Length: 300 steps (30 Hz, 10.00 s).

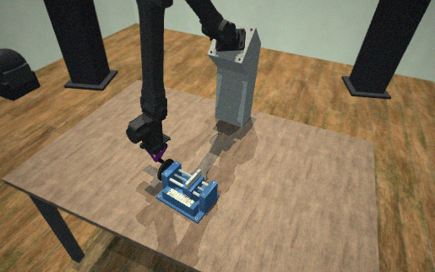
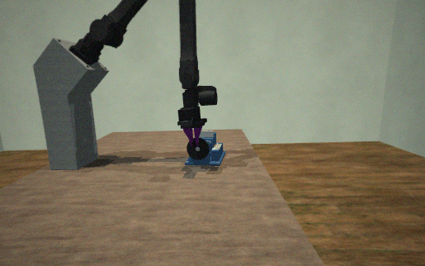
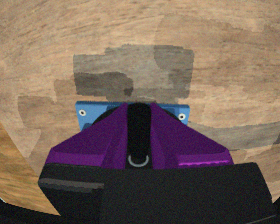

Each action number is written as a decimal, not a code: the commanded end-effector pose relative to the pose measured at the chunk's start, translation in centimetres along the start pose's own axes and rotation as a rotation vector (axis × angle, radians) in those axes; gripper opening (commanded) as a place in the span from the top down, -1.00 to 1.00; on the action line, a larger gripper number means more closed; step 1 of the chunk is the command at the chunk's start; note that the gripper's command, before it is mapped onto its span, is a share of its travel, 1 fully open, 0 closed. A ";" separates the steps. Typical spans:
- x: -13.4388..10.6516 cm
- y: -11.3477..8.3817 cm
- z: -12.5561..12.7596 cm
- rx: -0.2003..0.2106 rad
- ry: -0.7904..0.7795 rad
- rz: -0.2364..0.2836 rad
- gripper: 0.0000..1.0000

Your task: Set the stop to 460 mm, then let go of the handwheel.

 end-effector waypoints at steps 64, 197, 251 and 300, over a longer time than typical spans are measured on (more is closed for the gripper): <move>0.0 4.7 -7.1 -0.086 0.006 0.001 0.87; -1.0 3.8 8.5 0.002 0.004 0.005 0.87; 0.5 -2.5 1.2 -0.011 0.009 -0.008 0.87; 0.7 0.9 -6.3 -0.072 0.010 -0.005 0.87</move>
Point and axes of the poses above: the point where the finger pads meet when closed, its own y axis out along the fingers, its own z axis across the jaws, x = y × z, the point moved 4 cm from there along -y, back along the fingers, and after that the axes turned 4 degrees about y, right-handed, at the moved point
